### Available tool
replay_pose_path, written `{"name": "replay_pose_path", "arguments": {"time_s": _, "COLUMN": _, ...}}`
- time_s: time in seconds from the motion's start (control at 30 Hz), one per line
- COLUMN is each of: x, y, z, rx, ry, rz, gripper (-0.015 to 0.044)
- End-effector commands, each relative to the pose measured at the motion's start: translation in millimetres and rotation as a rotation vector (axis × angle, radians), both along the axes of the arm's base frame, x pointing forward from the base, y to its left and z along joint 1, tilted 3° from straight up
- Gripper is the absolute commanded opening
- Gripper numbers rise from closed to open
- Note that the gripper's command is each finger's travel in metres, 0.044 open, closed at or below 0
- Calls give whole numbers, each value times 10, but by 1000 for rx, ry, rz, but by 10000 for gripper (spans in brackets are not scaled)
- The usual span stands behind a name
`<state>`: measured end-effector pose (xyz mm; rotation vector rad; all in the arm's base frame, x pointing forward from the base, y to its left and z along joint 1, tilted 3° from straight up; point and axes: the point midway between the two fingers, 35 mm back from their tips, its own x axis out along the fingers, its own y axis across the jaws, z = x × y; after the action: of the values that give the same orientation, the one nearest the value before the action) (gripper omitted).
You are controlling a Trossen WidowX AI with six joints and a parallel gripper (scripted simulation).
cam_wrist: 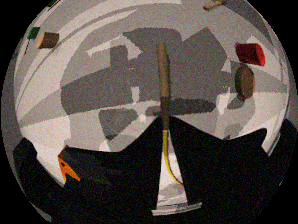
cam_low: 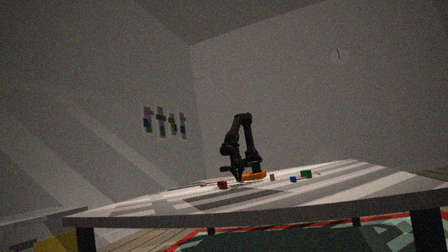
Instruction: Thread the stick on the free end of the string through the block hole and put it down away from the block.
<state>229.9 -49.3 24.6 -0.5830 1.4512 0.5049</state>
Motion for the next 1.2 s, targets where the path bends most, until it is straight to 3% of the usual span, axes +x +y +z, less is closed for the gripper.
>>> {"name": "replay_pose_path", "arguments": {"time_s": 0.0, "x": 6, "y": 1, "z": 57, "rx": 0, "ry": -1, "rz": 0, "gripper": 0}}
{"name": "replay_pose_path", "arguments": {"time_s": 1.17, "x": -30, "y": 15, "z": 449, "rx": 0, "ry": 0, "rz": 2, "gripper": 0}}
